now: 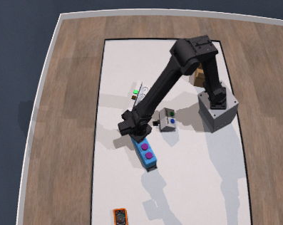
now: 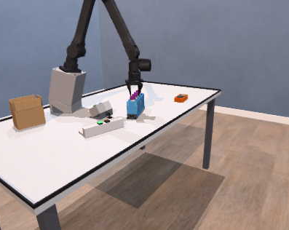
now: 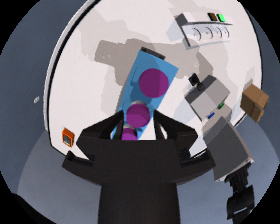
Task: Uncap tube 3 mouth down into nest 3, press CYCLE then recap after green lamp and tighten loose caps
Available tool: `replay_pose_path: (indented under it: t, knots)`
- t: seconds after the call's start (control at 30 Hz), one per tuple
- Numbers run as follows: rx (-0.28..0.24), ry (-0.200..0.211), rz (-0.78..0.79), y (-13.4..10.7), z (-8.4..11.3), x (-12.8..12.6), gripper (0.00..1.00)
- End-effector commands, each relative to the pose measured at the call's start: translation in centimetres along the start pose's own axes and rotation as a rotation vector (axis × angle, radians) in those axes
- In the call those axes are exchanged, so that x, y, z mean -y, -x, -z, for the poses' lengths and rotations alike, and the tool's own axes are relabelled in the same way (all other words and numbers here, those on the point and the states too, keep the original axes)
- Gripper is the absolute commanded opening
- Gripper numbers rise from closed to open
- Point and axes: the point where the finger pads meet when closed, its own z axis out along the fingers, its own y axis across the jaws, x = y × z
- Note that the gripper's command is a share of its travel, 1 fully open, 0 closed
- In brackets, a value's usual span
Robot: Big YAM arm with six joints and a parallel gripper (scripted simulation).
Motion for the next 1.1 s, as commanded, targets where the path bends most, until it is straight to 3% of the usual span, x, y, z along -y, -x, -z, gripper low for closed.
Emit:
replay_pose_path:
  t: [0.0, 0.57, 0.67, 0.73, 1.07]
  knots:
    - [0.005, 0.023, 0.229, 0.25, 0.46, -1.05, 0.49]
    - [0.016, 0.028, 0.983, 0.02, 0.58, -1.51, 0.49]
    - [0.017, 0.029, 0.998, 0.03, 0.58, -1.51, 0.49]
    - [0.020, 0.028, 1.163, 0.02, 0.58, -1.51, 0.49]
    - [0.026, 0.025, 1.577, 0.00, 0.58, -1.66, 0.49]
